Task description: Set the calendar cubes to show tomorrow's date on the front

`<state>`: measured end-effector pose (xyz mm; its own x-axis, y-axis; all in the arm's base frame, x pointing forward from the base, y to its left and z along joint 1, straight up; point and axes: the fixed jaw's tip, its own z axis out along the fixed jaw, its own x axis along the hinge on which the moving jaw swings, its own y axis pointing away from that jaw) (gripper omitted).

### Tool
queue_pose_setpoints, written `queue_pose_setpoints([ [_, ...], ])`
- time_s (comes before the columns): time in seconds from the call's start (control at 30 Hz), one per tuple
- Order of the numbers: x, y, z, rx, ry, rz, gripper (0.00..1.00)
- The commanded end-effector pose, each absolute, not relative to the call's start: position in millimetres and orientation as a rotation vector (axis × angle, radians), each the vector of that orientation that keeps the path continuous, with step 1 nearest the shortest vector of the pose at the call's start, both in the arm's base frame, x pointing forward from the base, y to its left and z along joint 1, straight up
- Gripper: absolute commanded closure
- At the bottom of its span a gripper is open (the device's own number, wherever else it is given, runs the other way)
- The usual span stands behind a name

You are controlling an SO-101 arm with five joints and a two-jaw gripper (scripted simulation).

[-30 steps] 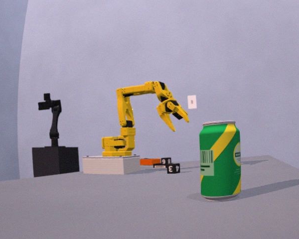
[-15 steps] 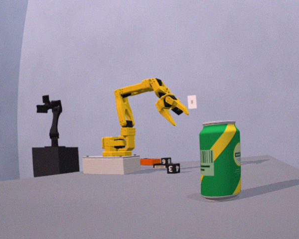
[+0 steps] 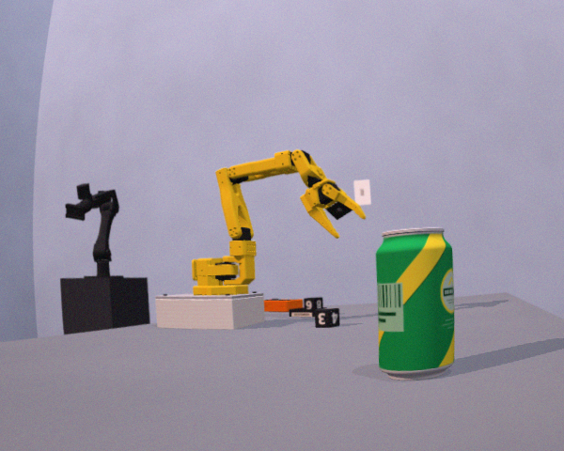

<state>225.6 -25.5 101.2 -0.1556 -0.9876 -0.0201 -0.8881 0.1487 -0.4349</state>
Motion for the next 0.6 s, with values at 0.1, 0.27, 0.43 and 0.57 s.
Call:
queue_pose_setpoints([
  [0.1, 229, 24, 105, -2.031, 1.857, -0.442, 0.65],
  [0.27, 221, 69, 103, -2.208, 1.61, -0.394, 0.65],
  [0.43, 211, 96, 102, -2.305, 1.447, -0.363, 0.65],
  [0.57, 194, 129, 101, -2.416, 1.225, -0.321, 0.65],
])
